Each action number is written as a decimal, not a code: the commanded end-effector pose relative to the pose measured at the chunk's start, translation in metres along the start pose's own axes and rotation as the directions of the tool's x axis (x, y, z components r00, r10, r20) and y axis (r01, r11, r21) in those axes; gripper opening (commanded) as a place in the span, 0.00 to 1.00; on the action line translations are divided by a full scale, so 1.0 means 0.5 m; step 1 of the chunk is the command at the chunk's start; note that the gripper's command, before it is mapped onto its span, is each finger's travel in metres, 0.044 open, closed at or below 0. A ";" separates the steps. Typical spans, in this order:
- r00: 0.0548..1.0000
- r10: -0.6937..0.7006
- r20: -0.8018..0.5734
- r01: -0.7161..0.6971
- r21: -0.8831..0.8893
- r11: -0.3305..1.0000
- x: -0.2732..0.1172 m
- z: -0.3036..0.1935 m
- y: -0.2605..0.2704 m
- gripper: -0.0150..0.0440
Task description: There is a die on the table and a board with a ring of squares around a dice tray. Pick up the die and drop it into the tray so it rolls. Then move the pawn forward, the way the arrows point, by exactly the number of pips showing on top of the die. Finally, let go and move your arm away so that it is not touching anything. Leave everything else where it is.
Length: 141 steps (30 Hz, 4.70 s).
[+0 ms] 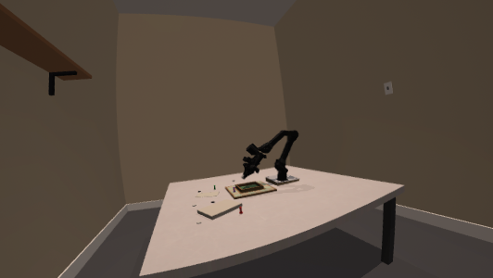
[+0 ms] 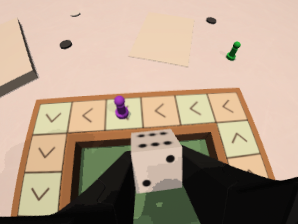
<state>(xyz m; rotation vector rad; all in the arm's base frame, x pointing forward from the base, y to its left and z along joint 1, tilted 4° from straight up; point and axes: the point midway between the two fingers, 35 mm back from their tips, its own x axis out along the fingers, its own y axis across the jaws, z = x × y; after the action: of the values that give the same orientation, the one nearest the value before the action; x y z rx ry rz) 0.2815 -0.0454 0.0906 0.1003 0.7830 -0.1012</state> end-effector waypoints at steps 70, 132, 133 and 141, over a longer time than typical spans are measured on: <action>0.745 0.012 -0.668 0.013 0.032 0.999 -0.009 0.056 0.017 0.82; 0.708 0.008 -0.706 0.089 0.101 0.991 0.234 0.059 0.052 0.31; 0.708 0.008 -0.706 0.089 0.101 0.991 0.234 0.059 0.052 0.30; 0.708 0.008 -0.706 0.089 0.101 0.991 0.230 0.064 0.052 0.25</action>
<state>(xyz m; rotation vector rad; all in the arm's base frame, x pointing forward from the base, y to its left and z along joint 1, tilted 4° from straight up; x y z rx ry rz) 0.3877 -0.0289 0.0305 0.2564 1.5619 -0.1528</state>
